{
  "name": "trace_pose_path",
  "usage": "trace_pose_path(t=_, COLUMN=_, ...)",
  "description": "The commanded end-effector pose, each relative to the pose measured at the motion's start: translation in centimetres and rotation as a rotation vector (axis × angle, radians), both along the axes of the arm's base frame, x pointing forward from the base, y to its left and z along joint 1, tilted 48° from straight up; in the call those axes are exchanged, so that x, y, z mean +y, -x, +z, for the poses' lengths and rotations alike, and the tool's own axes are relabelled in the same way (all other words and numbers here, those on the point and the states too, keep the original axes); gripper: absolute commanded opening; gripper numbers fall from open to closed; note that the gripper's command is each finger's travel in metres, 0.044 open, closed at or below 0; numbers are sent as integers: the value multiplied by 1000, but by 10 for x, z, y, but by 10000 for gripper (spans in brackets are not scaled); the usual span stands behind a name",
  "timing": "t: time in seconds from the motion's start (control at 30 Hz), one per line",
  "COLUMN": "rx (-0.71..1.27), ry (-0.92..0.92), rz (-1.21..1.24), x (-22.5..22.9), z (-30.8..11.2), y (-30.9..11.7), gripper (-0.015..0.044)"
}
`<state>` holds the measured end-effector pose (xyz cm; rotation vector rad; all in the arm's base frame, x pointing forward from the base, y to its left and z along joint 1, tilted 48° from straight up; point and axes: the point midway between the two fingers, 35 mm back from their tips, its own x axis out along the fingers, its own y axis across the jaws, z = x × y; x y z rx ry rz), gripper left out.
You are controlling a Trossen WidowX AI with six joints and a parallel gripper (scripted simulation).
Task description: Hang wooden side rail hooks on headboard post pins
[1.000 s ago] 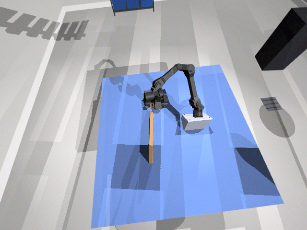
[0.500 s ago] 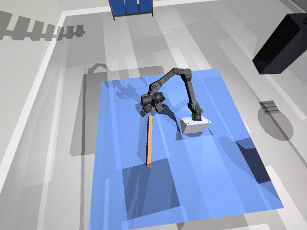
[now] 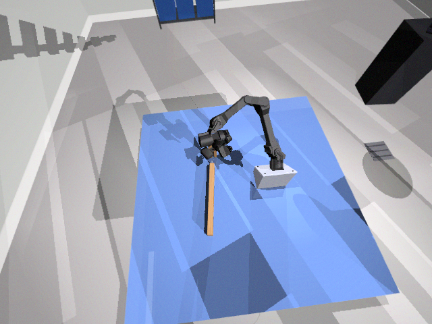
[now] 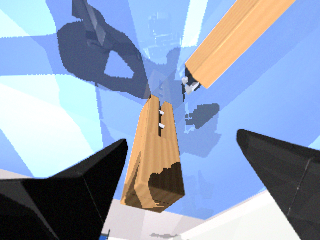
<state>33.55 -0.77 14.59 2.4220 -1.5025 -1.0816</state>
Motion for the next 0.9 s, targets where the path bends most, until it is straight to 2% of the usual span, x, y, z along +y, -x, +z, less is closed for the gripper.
trace_pose_path(t=0.0, rx=9, ry=0, rz=3, x=0, z=0, y=0, gripper=440)
trace_pose_path(t=0.13, rx=-22, ry=-24, rz=-26, x=3, z=-5, y=-2, gripper=440)
trace_pose_path(t=0.5, rx=-474, ry=-301, rz=-554, x=49, z=-82, y=-33, gripper=440)
trace_pose_path(t=0.87, rx=-481, ry=-304, rz=-563, x=49, z=-84, y=-34, gripper=440)
